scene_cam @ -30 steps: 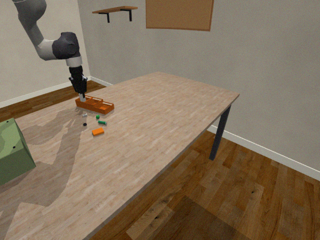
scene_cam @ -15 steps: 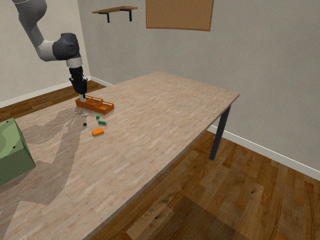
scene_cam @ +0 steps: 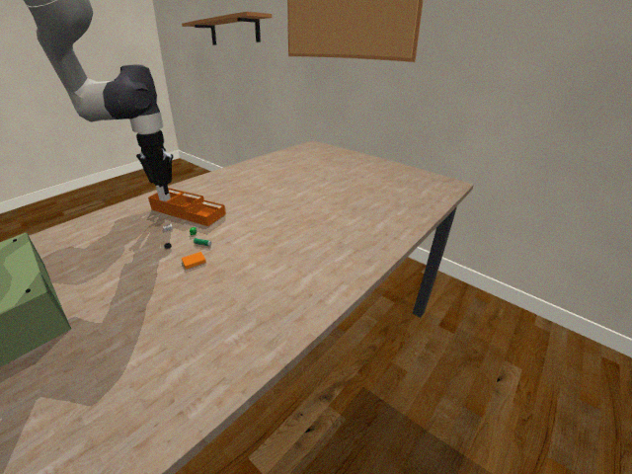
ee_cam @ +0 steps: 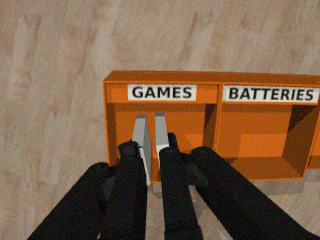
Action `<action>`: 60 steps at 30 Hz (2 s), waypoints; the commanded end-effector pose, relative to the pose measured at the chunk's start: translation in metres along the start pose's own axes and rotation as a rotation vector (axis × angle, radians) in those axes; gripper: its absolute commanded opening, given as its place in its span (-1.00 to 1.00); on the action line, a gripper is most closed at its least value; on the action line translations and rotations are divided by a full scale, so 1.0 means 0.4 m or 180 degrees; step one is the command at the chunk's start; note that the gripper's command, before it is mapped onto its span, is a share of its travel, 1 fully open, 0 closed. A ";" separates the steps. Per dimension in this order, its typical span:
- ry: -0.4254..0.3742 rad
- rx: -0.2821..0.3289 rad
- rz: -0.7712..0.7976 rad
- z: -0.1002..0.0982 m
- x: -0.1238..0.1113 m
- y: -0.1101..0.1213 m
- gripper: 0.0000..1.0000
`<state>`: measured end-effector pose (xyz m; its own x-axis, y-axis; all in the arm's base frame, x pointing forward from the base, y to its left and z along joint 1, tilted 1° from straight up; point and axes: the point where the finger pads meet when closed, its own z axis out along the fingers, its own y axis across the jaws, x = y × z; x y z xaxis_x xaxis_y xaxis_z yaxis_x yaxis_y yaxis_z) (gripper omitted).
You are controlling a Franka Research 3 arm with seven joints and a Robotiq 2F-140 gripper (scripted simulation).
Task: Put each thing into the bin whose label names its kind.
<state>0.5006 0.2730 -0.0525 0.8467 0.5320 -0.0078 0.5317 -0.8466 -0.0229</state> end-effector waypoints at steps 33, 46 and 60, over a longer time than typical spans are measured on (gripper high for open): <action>0.0011 -0.0002 0.0014 -0.008 0.004 0.001 -0.89; 0.0011 -0.0002 0.0014 -0.051 0.004 0.001 -0.89; 0.0011 -0.0002 0.0014 -0.131 0.004 0.001 -0.89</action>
<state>0.5058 0.2747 -0.0093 0.8539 0.5204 0.0055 0.5204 -0.8537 -0.0209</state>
